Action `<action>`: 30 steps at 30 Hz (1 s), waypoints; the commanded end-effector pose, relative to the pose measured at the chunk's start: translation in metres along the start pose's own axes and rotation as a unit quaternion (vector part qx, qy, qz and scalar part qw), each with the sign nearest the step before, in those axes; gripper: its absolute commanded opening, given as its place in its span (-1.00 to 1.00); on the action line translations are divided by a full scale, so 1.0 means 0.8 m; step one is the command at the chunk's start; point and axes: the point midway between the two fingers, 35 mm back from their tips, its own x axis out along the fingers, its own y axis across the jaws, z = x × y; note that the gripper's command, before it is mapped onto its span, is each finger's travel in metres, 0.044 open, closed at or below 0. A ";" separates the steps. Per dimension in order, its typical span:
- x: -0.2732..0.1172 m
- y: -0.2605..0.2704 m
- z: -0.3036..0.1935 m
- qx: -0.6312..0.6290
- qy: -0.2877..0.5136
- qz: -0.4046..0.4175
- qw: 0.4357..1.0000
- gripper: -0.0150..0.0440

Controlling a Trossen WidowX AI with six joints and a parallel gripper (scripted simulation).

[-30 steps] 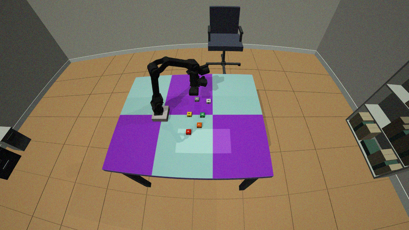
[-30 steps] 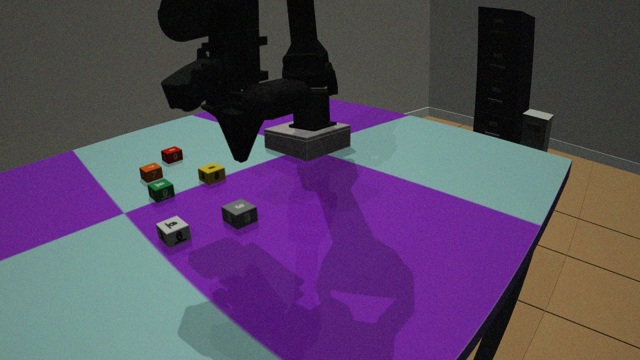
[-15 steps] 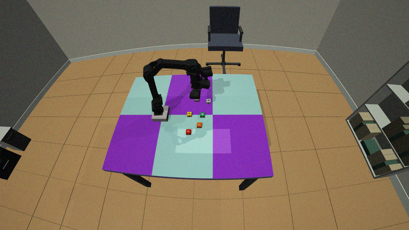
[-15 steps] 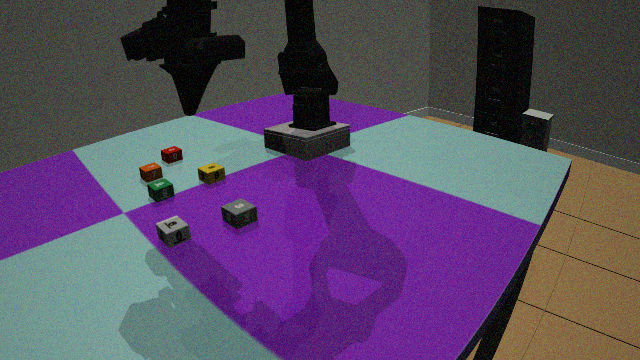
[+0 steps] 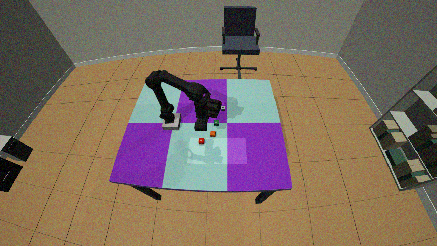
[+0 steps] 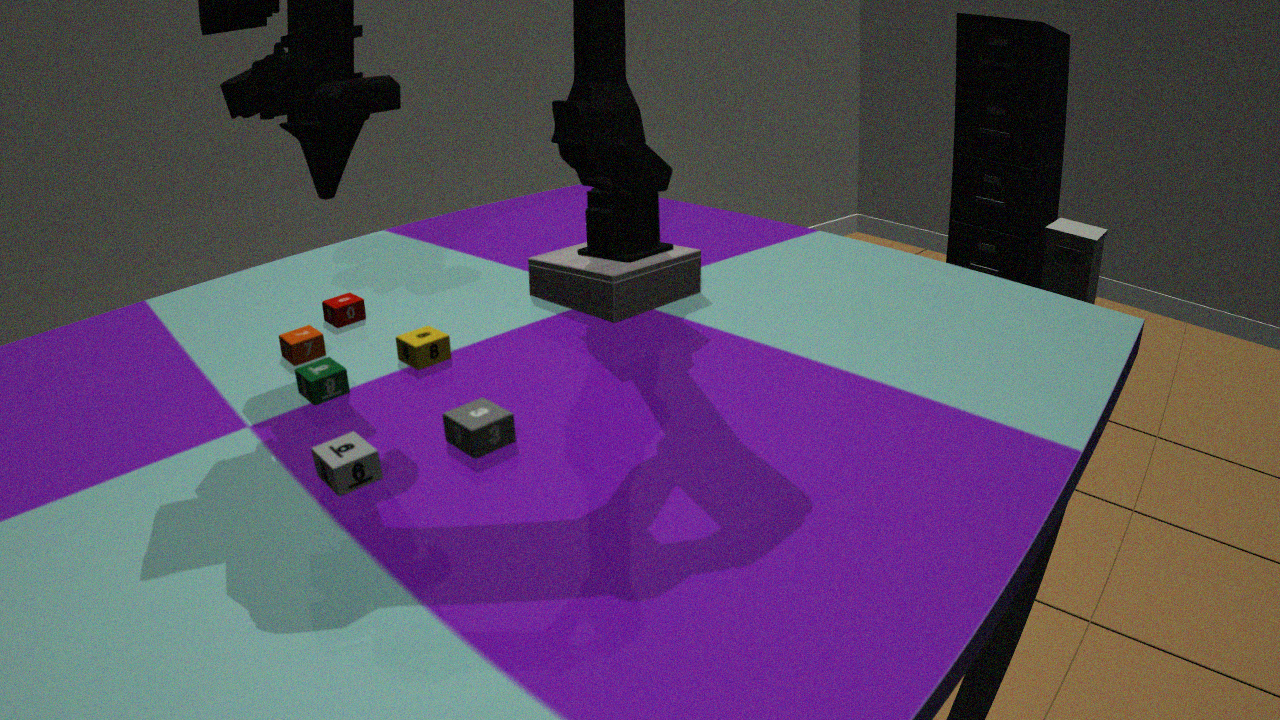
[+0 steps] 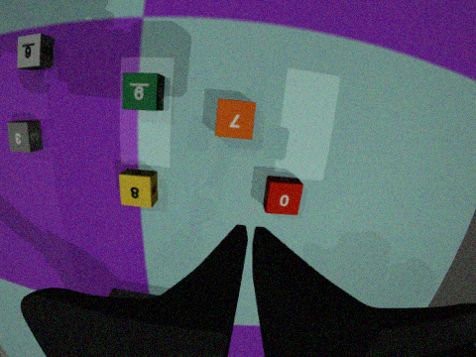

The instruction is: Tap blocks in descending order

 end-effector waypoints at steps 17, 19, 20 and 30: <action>0.103 -0.042 -0.033 -0.010 0.004 0.003 1.000 -0.42; 0.104 -0.042 -0.033 -0.010 0.004 0.003 1.000 -0.42; 0.106 -0.042 -0.033 -0.010 0.004 0.003 1.000 -0.42; 0.126 -0.042 -0.033 -0.010 0.004 0.003 1.000 -0.42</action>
